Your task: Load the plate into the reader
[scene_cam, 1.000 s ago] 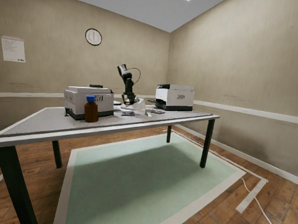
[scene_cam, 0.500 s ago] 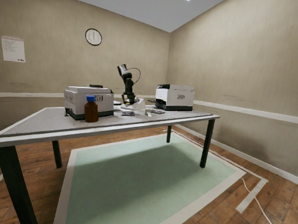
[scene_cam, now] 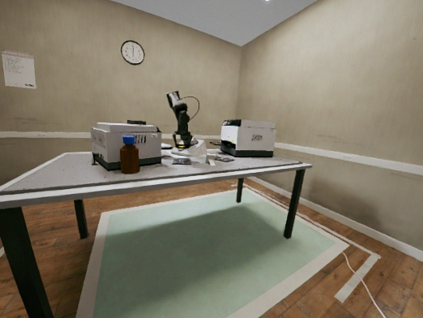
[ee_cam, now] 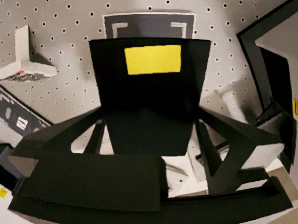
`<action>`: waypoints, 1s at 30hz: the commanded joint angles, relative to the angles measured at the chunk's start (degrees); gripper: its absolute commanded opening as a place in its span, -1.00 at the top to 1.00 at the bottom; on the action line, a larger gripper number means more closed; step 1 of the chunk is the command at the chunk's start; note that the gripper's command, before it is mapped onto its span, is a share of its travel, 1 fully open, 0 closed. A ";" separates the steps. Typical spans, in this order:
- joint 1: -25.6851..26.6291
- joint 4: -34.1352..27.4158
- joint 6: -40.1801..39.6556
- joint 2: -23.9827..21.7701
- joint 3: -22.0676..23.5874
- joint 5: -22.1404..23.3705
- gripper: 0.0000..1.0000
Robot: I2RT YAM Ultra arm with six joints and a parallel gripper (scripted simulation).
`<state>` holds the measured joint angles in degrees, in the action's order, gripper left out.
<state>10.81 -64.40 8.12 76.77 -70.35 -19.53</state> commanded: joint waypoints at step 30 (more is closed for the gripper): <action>2.90 9.55 -3.77 2.46 6.25 1.19 -0.71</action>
<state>13.19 -57.08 5.34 78.41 -65.25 -19.00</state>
